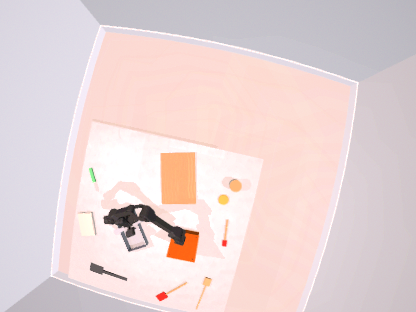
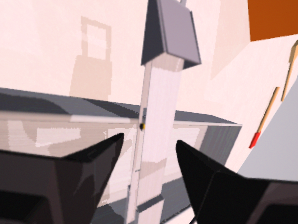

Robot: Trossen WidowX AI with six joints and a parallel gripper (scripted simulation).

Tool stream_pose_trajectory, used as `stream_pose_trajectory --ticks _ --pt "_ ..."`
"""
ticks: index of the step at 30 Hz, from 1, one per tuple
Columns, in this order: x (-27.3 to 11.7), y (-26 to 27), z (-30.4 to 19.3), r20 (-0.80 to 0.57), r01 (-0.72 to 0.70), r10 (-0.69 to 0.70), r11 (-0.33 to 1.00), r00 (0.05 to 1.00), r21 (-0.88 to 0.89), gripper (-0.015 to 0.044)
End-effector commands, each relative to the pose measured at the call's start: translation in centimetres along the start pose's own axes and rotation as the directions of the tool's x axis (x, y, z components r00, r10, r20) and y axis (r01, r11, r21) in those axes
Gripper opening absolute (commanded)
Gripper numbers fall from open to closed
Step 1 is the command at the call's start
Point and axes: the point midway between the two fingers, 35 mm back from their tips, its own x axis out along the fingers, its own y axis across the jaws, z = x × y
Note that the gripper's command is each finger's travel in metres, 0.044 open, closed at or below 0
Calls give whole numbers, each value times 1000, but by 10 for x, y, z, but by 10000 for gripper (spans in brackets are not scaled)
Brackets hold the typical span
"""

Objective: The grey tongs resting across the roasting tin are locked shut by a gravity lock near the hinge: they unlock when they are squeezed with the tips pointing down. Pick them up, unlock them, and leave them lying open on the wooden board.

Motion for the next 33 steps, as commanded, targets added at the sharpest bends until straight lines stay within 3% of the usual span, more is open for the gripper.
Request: stream_pose_trajectory --ticks 1,6,13,22,28,33 --pt "8 0 2 6 -1 1 1000 1000 -4 260" --pt "12 -1 2 6 -1 1 1000 1000 -4 260" --pt "9 -1 1 2 1 -1 1000 1000 0 76" --pt "9 -1 1 2 1 -1 1000 1000 0 16" --pt "6 -2 1 2 1 -1 1000 1000 0 -141" --pt "-35 -25 -1 2 2 -2 1000 1000 -3 -150"
